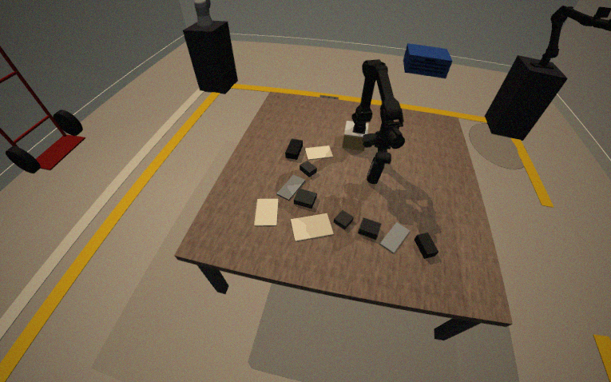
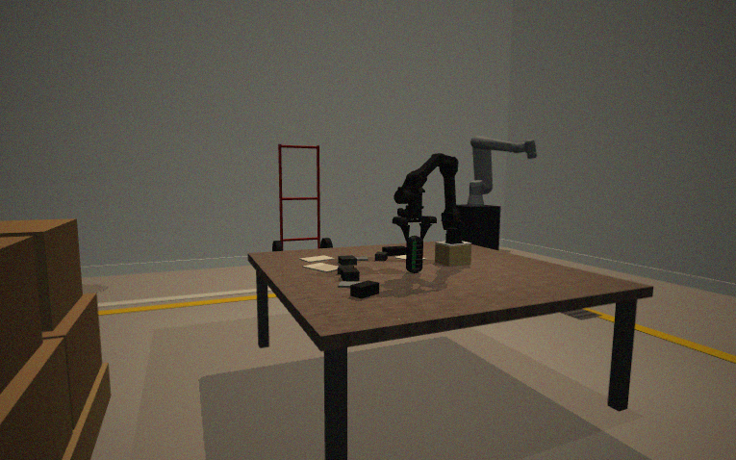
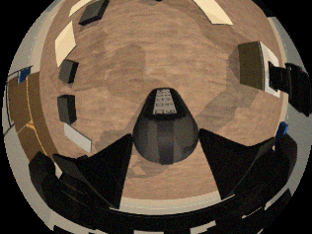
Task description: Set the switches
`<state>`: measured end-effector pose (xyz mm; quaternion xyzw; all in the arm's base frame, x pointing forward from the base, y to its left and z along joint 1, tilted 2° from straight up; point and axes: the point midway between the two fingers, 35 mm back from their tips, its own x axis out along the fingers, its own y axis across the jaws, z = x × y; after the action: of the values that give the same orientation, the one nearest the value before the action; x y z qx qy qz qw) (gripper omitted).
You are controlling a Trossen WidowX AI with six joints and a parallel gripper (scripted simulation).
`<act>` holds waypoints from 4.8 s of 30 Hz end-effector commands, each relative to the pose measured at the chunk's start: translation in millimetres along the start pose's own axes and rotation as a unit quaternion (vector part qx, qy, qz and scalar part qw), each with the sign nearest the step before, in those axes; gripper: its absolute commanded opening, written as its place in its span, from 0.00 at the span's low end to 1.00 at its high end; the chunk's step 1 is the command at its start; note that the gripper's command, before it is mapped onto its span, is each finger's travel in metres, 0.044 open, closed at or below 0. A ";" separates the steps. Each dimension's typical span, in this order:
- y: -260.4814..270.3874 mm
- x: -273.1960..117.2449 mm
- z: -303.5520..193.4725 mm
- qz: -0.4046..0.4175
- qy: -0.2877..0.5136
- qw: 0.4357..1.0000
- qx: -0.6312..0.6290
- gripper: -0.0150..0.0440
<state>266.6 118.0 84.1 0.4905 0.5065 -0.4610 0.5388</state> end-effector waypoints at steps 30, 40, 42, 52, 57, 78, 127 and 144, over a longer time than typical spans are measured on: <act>-1.9 5.9 30.6 -0.004 -0.008 1.000 -0.001 0.83; -1.9 7.1 38.7 -0.004 -0.008 1.000 -0.001 0.83; -1.9 7.4 40.4 -0.004 -0.008 1.000 -0.001 0.83; -1.9 9.0 48.4 -0.004 -0.008 1.000 -0.001 0.83; -1.9 9.9 52.4 -0.004 -0.009 1.000 -0.001 0.83; -1.9 14.6 68.8 -0.004 -0.009 1.000 -0.001 0.83; -2.0 30.8 104.0 -0.004 -0.011 1.000 -0.001 0.83; -2.1 38.1 115.0 -0.004 -0.012 1.000 -0.001 0.83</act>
<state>281.7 2.8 53.4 0.4895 0.4928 -0.4675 0.5469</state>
